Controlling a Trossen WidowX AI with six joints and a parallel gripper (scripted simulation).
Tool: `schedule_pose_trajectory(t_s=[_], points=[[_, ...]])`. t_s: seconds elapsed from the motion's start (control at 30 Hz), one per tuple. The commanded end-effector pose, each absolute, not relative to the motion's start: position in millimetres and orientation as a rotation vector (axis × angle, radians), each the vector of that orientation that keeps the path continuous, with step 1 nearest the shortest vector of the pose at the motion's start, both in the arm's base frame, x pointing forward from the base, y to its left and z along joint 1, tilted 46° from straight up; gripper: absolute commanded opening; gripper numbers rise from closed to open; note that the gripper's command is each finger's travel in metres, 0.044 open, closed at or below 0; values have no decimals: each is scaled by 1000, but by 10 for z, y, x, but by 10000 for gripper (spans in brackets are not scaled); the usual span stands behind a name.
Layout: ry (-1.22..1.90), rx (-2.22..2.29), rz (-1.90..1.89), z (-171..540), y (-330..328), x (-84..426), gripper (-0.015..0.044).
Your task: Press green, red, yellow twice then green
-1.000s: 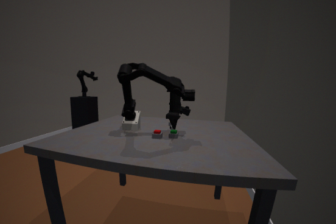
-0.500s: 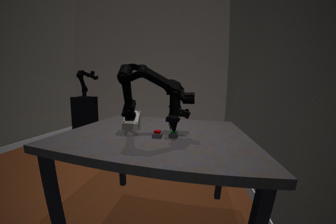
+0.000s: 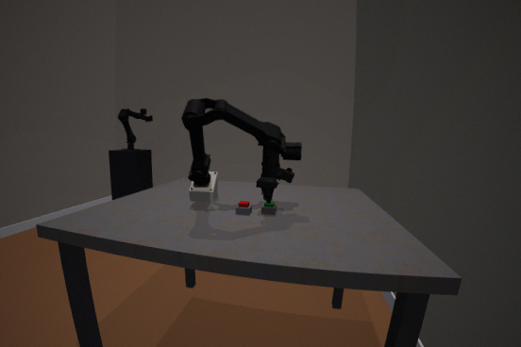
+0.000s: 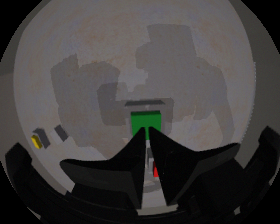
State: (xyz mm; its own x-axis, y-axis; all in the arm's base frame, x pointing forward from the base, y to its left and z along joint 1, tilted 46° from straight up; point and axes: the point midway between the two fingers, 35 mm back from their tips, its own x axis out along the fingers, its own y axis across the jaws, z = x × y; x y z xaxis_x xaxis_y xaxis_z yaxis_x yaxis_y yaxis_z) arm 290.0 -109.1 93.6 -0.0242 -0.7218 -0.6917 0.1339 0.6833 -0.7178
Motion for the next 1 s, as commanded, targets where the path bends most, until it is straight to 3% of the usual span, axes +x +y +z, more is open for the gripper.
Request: schedule_pose_trajectory(t_s=[0.0,0.5,0.73,0.97], points=[[1433,-523,-731,1105,-908,2925,20],[1436,-523,-729,1549,-444,2912,20],[1441,-525,-728,1661,-528,2126,20],[1441,-525,-728,1645,-554,2046,20]])
